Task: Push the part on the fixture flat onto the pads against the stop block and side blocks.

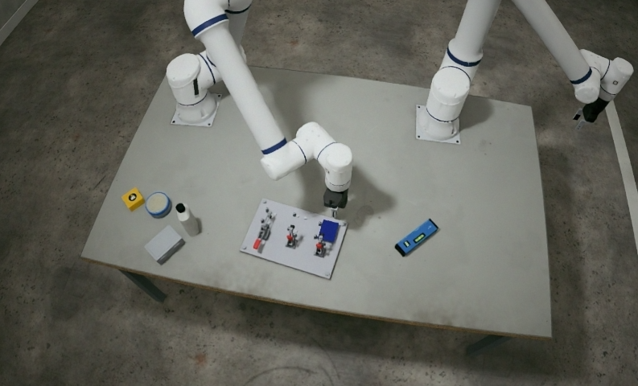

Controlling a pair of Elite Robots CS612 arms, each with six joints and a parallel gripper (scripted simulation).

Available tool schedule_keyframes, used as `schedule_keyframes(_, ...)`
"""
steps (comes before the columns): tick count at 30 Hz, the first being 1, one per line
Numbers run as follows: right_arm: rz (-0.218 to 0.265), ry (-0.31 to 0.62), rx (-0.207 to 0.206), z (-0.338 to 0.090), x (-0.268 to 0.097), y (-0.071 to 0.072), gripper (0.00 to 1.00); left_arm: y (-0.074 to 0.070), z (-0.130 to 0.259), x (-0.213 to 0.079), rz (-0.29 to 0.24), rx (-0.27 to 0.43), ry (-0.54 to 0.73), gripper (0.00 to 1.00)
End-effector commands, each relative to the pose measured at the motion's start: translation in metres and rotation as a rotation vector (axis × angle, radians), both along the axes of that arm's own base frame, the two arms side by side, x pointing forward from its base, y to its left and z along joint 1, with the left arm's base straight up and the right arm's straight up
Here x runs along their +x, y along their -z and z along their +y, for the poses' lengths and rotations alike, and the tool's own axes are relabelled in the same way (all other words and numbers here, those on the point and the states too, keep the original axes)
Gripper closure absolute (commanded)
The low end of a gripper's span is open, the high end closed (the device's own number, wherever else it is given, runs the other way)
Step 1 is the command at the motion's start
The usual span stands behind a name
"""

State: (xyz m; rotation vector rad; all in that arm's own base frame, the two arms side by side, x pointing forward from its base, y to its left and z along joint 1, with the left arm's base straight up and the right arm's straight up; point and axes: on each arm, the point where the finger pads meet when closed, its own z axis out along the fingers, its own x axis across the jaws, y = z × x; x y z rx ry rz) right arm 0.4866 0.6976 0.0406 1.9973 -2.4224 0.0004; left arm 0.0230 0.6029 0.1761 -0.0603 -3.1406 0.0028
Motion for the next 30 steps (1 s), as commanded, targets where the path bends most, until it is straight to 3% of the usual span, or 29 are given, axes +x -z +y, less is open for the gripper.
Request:
schedule_keyframes(1,-0.001,0.0,0.001,0.0005,0.0005,-0.0012,1.0,-0.0009,0.0007,0.0002,0.0,0.002,0.0,0.0)
schedule_keyframes(30,-0.001,0.0,0.001,-0.0003,0.0046,-0.0012,1.0,-0.0009,0.0007,0.0002,0.0,0.002,0.0,0.0)
